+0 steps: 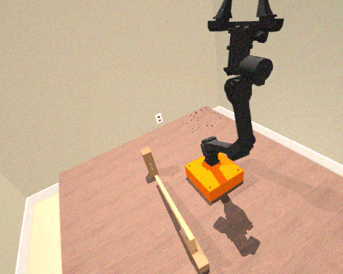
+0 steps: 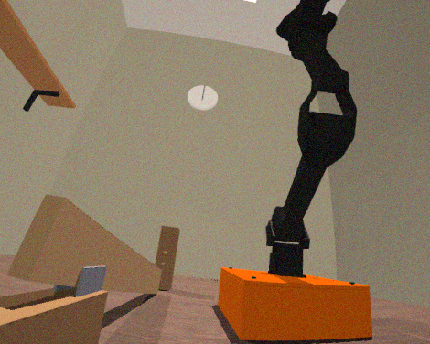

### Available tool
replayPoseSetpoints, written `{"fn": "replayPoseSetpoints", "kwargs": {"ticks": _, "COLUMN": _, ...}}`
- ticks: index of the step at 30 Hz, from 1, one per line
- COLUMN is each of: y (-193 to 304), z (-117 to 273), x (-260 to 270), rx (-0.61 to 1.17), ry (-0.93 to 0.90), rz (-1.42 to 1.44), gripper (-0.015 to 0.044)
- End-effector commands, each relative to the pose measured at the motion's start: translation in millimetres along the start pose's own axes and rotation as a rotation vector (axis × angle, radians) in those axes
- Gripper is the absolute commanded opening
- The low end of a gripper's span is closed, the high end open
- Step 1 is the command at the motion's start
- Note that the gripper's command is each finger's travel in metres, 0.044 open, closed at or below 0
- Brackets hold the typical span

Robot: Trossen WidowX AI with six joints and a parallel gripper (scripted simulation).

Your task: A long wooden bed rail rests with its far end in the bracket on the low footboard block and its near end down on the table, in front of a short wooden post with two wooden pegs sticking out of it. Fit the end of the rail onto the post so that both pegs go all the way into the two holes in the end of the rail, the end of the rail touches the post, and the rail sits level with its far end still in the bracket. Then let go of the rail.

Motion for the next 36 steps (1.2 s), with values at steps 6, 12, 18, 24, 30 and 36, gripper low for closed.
{"fn": "replayPoseSetpoints", "kwargs": {"ticks": 6, "y": -40.6, "z": -12.6, "x": -55.3, "rx": -0.052, "ry": 0.186, "rz": 0.140, "gripper": 0.0440}}
{"fn": "replayPoseSetpoints", "kwargs": {"ticks": 12, "y": -71.6, "z": -14.1, "x": -117.8, "rx": -0.047, "ry": 0.393, "rz": 0.280, "gripper": 0.0440}}
{"fn": "replayPoseSetpoints", "kwargs": {"ticks": 18, "y": -93.6, "z": 1.4, "x": -202.5, "rx": 0.054, "ry": 0.663, "rz": 0.454, "gripper": 0.0440}}
{"fn": "replayPoseSetpoints", "kwargs": {"ticks": 24, "y": -93.8, "z": 36.3, "x": -283.9, "rx": 0.260, "ry": 0.908, "rz": 0.598, "gripper": 0.0440}}
{"fn": "replayPoseSetpoints", "kwargs": {"ticks": 30, "y": -75.5, "z": 86.8, "x": -352.7, "rx": 0.557, "ry": 1.093, "rz": 0.710, "gripper": 0.0440}}
{"fn": "replayPoseSetpoints", "kwargs": {"ticks": 36, "y": -37.8, "z": 149.3, "x": -404.7, "rx": 0.960, "ry": 1.176, "rz": 0.780, "gripper": 0.0440}}
Point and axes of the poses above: the point midway between the two fingers, 35 mm back from their tips, its own z axis back along the fingers, its own x axis across the jaws, y = z × x, the point moved 5 cm from there along z, back along the fingers, and after that the axes turned 5 degrees about -z, right-handed, at the moved point
